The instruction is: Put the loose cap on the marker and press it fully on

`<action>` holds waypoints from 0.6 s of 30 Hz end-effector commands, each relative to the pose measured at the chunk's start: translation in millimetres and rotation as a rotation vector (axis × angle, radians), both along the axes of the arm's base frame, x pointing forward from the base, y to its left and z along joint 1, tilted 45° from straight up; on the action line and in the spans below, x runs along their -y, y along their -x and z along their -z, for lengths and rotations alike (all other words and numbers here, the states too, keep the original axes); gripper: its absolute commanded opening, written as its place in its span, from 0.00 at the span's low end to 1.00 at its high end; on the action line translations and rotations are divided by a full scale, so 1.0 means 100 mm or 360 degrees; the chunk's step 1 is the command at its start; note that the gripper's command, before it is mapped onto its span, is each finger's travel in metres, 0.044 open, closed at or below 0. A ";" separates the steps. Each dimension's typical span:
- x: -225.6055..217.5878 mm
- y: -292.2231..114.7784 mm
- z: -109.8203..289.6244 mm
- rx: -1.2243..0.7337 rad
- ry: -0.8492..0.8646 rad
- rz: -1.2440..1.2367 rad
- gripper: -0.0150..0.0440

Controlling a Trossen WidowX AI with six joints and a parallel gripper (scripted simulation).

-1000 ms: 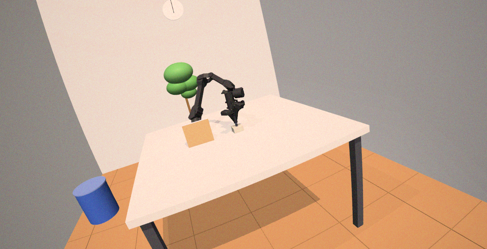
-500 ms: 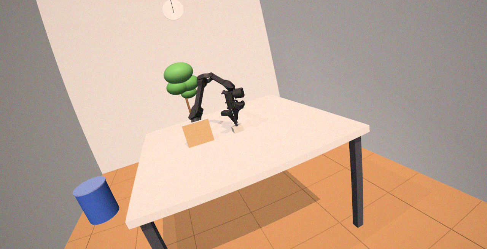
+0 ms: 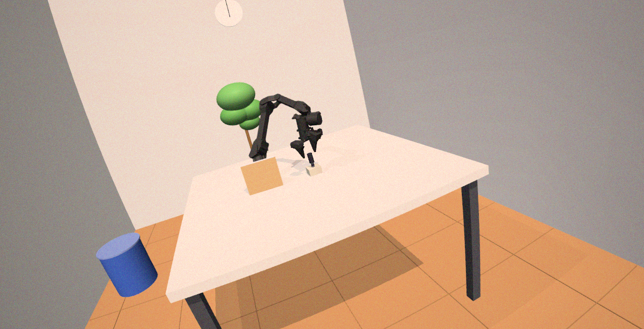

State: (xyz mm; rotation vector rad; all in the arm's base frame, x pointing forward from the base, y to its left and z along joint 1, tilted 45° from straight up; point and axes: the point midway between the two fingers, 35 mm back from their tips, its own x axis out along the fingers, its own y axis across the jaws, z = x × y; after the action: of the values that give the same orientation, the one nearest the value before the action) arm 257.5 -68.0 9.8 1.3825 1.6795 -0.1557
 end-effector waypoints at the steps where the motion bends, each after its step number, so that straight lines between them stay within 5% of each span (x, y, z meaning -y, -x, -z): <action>1: 0.34 0.03 -0.31 0.0031 0.0028 0.0015 1.00; 5: 0.36 0.03 -0.33 0.0031 0.0027 0.0015 1.00; 18: 0.30 0.05 -0.25 0.1136 0.0130 -0.1090 0.42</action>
State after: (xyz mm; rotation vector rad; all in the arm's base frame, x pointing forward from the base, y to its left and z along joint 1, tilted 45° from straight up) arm 253.5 -99.7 37.8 0.9125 1.5243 0.3239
